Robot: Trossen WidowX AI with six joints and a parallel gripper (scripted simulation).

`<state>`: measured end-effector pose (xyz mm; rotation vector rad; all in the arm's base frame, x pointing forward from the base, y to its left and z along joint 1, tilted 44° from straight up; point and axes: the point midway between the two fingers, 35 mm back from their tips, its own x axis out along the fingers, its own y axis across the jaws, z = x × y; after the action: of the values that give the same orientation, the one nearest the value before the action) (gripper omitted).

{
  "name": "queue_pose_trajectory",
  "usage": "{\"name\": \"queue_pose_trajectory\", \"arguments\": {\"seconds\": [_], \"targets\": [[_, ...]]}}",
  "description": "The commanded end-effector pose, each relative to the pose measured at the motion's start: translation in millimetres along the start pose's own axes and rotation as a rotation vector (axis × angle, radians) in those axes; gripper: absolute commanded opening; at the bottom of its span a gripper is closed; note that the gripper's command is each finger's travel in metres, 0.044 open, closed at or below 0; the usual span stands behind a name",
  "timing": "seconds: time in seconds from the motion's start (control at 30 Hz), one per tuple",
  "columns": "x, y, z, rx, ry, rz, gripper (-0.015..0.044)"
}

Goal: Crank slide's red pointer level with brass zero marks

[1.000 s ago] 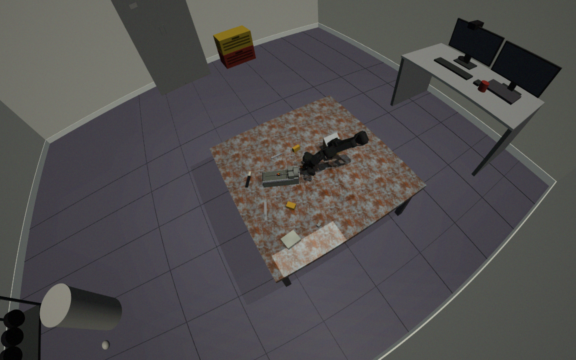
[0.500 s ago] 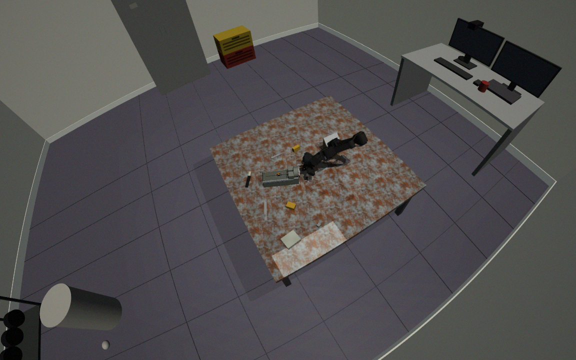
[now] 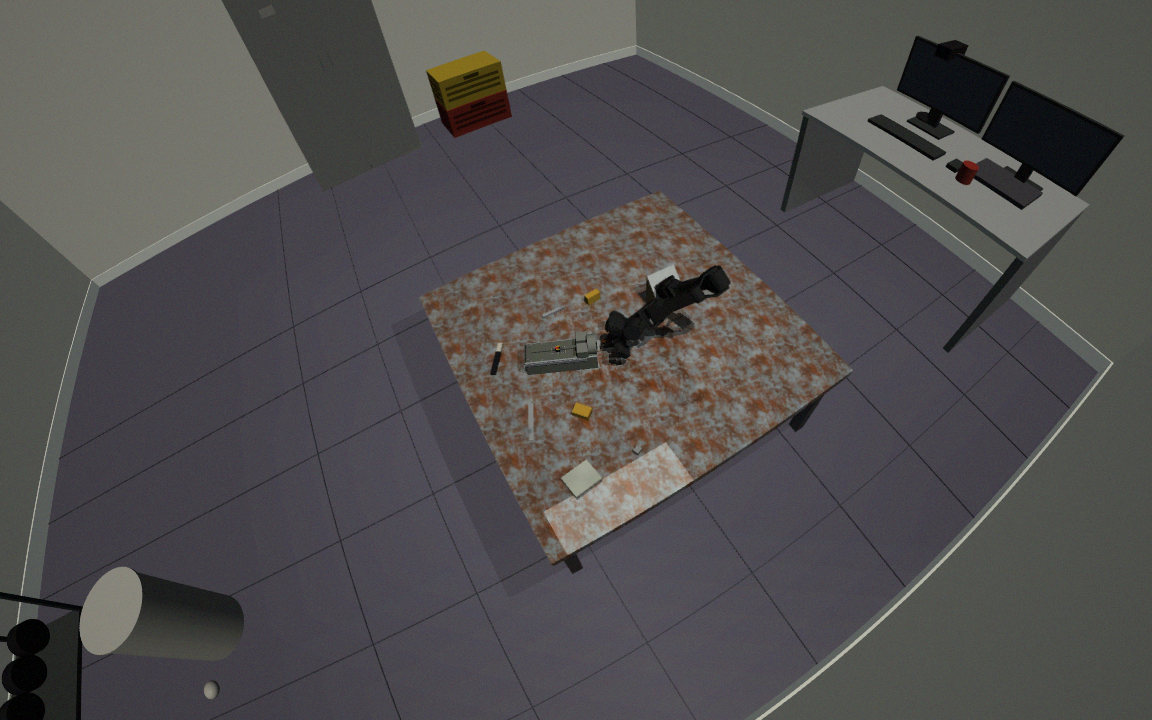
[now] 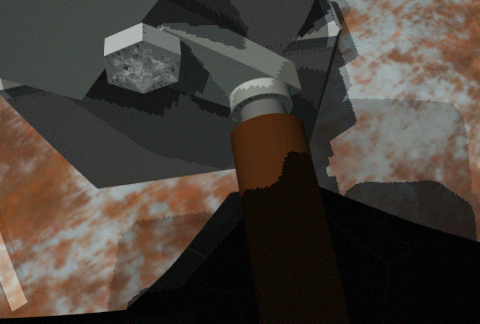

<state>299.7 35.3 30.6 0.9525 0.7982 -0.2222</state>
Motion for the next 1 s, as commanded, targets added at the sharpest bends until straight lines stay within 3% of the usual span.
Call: {"name": "queue_pose_trajectory", "arguments": {"seconds": [0.0, 0.97], "targets": [[4.7, 6.0, -4.6, 0.002, 0.009, 0.002, 0.0], [7.2, 30.3, -6.3, 0.002, 0.009, 0.003, 0.0]]}}
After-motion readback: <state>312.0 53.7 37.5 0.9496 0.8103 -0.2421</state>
